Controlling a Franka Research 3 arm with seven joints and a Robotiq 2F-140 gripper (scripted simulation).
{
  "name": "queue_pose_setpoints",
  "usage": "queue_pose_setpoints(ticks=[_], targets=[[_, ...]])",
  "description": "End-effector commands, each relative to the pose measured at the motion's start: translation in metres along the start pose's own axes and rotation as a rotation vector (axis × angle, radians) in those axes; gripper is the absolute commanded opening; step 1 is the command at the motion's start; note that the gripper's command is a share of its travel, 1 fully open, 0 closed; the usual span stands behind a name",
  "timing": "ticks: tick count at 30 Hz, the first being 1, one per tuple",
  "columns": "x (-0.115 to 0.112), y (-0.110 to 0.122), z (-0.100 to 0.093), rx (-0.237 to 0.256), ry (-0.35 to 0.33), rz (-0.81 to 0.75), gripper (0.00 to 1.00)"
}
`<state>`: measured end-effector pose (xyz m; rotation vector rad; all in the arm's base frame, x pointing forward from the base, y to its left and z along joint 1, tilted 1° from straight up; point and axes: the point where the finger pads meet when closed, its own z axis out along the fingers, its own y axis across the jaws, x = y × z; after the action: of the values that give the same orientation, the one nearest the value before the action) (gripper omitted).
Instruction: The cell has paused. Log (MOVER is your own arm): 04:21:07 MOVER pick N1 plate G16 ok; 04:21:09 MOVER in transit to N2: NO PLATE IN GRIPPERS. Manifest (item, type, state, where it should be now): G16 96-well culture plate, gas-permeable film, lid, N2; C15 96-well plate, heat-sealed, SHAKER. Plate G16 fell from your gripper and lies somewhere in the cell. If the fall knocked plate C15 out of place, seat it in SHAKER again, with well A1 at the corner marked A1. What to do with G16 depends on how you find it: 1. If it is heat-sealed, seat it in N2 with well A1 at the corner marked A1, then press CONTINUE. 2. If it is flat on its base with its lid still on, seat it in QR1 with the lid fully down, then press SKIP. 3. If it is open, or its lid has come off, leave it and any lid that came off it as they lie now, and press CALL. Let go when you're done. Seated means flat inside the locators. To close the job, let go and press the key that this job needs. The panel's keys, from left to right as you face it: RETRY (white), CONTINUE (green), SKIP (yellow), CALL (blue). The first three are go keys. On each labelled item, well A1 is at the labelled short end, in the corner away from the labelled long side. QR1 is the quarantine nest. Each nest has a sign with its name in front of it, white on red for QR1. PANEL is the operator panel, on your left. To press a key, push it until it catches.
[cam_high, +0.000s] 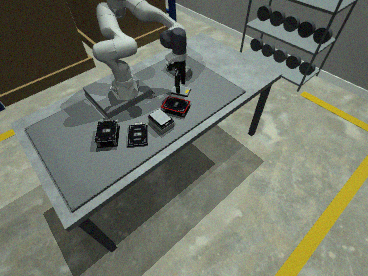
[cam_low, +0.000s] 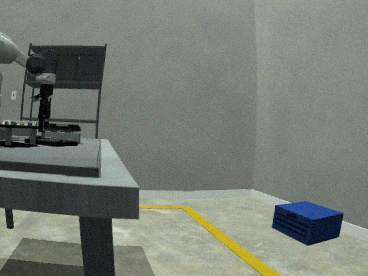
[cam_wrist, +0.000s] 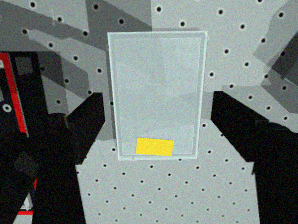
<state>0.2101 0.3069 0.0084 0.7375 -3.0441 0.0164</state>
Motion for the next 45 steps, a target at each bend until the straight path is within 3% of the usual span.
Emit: queue_pose_setpoints(ticks=[1,45], targets=[[-0.003,0.000,0.001,0.001,-0.007,-0.005,0.70],[-0.003,0.000,0.019,0.000,-0.008,-0.005,0.70]])
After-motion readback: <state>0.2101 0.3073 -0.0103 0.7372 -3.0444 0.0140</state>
